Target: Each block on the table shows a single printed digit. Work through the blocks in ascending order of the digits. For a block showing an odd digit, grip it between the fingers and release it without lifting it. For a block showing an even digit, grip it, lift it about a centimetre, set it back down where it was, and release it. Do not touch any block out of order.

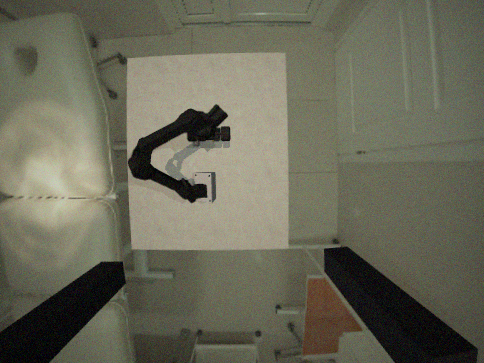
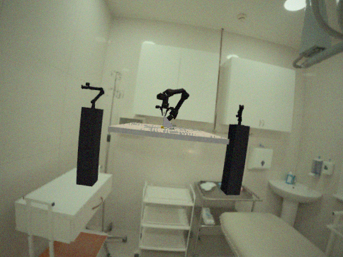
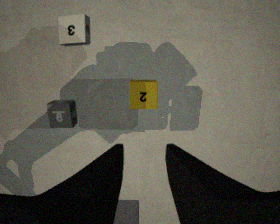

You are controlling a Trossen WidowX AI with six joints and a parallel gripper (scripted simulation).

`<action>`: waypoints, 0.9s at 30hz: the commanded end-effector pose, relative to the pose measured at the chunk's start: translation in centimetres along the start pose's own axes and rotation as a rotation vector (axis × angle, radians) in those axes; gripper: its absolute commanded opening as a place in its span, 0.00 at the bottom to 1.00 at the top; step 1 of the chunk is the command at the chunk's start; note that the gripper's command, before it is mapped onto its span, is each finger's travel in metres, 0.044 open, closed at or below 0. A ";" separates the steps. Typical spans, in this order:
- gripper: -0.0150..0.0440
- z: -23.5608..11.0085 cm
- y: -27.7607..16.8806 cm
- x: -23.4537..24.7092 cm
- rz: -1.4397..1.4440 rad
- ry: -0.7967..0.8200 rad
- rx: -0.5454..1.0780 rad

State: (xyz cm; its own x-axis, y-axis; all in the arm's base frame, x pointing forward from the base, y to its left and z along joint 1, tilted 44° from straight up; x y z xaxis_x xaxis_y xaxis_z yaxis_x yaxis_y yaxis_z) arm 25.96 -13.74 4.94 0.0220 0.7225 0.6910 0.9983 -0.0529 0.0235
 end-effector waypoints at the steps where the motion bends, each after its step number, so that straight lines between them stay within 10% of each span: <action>1: 0.46 -0.3 2.5 1.8 -0.007 -0.009 -0.004; 12: 0.46 -0.2 7.6 7.6 -0.010 0.001 -0.005; 22: 0.90 7.9 7.6 7.7 -0.011 0.004 -0.006; 27: 0.93 8.0 7.6 7.7 -0.011 0.004 -0.006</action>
State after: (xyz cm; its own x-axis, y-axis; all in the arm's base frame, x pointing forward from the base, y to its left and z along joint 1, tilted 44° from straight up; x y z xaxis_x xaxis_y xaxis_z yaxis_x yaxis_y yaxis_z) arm 34.18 -3.00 4.56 0.0068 0.7216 0.6923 0.9988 -0.0385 0.0303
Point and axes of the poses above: the point midway between the two fingers, 35 mm back from their tips, its own z axis out along the fingers, its own x axis across the jaws, y = z × x, the point moved 5 cm from there along -z, back along the fingers, and after that the axes turned 1 degree about -z, right-handed, at the moved point
